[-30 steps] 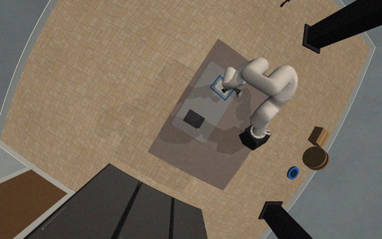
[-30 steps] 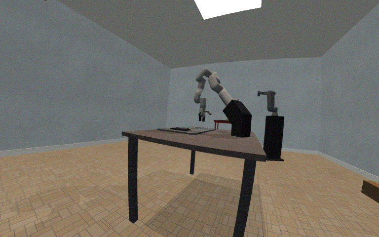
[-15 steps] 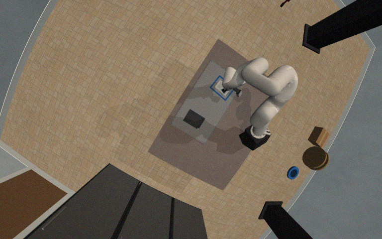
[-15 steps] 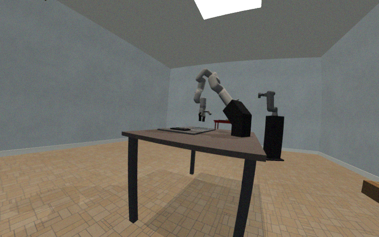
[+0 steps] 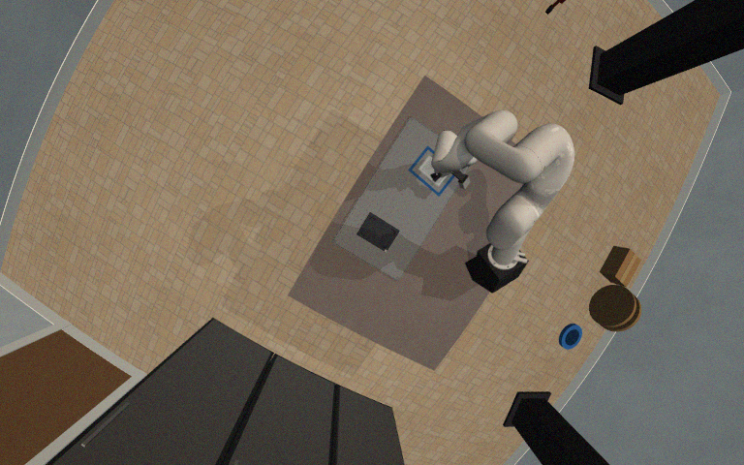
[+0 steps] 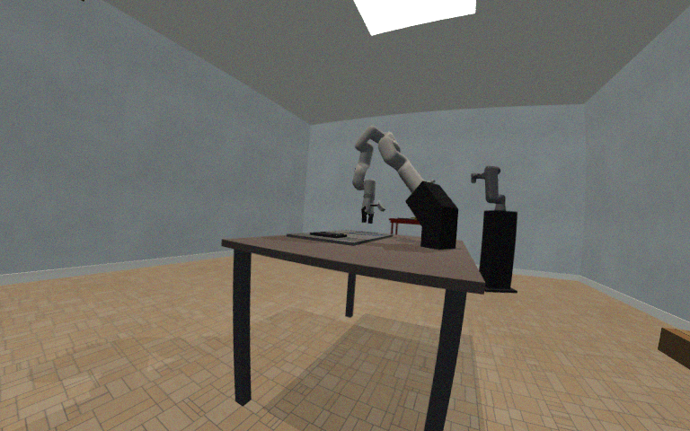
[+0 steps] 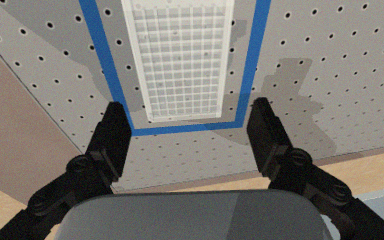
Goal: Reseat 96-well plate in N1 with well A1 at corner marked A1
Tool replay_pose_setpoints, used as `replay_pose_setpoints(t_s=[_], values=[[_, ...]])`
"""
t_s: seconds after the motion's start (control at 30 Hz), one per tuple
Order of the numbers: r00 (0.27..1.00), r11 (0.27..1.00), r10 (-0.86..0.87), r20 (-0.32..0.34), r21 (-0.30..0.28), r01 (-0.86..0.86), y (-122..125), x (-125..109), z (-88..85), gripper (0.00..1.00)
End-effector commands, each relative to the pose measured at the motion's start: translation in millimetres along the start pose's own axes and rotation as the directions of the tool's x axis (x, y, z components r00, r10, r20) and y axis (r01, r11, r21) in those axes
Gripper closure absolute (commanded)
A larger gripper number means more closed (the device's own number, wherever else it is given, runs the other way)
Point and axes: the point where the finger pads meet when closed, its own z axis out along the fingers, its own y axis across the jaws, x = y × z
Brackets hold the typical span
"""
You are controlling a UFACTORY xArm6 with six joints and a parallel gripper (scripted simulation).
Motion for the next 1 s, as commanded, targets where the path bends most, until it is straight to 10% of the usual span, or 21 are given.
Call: replay_pose_setpoints(t_s=[0.0,0.97], values=[[1.000,0.998,-0.001,0.022,0.069,0.000,-0.6,-1.0,10.0,0.00],[1.000,0.998,-0.001,0.021,0.069,-0.001,-3.1,-1.7,45.6,0.00]])
